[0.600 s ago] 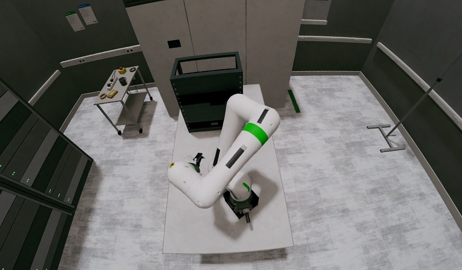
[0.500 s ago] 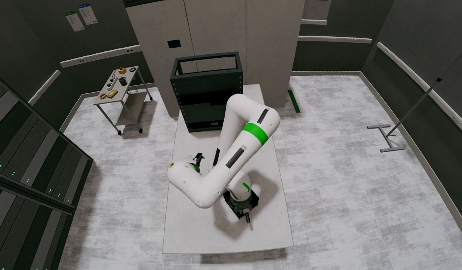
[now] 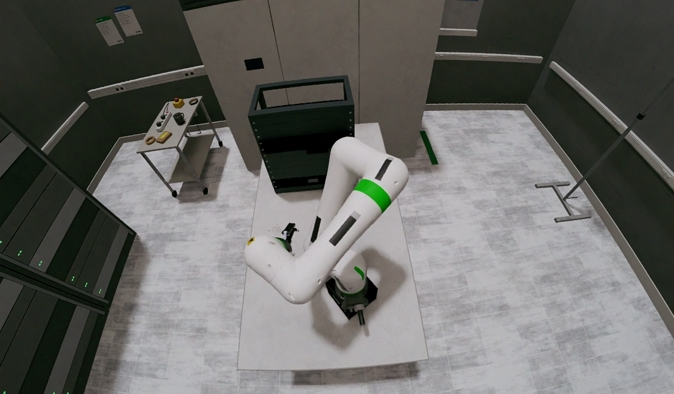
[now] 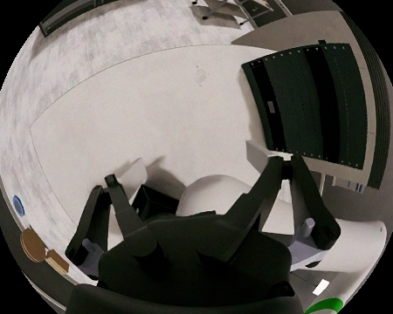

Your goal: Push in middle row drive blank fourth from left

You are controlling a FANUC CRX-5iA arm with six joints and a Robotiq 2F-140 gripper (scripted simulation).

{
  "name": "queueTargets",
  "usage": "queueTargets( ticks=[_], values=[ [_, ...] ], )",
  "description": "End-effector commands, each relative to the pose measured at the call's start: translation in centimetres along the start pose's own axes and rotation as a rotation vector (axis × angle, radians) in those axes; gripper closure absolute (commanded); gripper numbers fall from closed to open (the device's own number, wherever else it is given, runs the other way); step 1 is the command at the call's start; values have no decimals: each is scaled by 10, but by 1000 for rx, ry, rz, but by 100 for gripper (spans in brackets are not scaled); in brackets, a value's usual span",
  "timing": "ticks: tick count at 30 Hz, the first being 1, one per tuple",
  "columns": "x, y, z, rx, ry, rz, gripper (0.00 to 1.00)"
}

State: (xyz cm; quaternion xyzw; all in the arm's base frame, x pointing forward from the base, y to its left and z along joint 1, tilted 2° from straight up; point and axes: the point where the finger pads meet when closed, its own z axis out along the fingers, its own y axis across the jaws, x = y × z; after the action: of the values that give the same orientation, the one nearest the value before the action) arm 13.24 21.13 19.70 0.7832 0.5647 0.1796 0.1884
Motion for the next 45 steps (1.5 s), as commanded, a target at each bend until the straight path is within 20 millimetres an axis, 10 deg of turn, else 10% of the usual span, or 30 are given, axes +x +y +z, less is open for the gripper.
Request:
queueTargets(
  ticks=[1,45],
  values=[
    [0,0,0,0,1,0,0],
    [1,7,-2,15,-38,37,0]
  ],
)
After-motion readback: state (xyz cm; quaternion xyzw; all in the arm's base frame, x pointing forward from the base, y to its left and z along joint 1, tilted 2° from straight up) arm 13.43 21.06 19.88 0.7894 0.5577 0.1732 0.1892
